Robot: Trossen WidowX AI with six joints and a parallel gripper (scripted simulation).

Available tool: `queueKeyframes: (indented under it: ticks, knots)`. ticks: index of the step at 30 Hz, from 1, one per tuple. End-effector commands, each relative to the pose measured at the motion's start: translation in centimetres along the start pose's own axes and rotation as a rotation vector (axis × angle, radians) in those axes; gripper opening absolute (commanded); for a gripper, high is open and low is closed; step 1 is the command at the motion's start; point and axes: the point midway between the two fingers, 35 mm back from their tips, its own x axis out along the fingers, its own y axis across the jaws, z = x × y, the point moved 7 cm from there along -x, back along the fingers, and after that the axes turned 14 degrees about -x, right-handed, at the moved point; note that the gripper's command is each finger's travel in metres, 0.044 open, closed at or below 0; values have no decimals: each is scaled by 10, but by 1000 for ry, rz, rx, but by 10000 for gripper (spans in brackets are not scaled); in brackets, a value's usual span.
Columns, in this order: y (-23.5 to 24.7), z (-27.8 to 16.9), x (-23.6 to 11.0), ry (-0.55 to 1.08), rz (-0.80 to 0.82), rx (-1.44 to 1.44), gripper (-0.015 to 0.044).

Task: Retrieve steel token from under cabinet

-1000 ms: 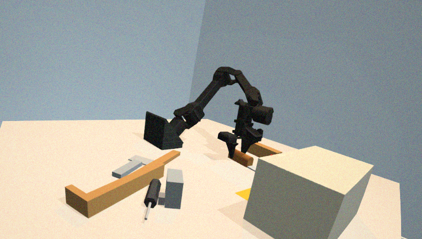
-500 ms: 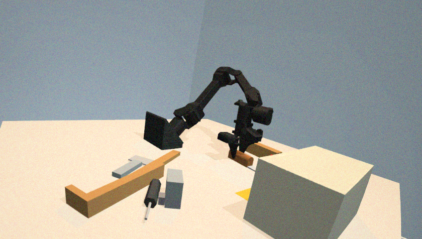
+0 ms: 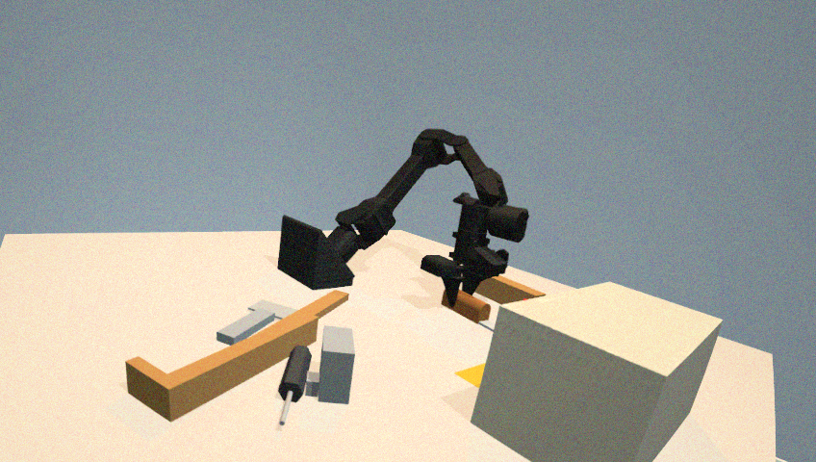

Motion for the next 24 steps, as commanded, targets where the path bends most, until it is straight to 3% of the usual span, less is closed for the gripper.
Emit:
queueKeyframes:
  ticks: [1,24]
  knots:
    - [-1,3,0,1,1,6,0]
    - [-8,28,-1,1,1,39,0]
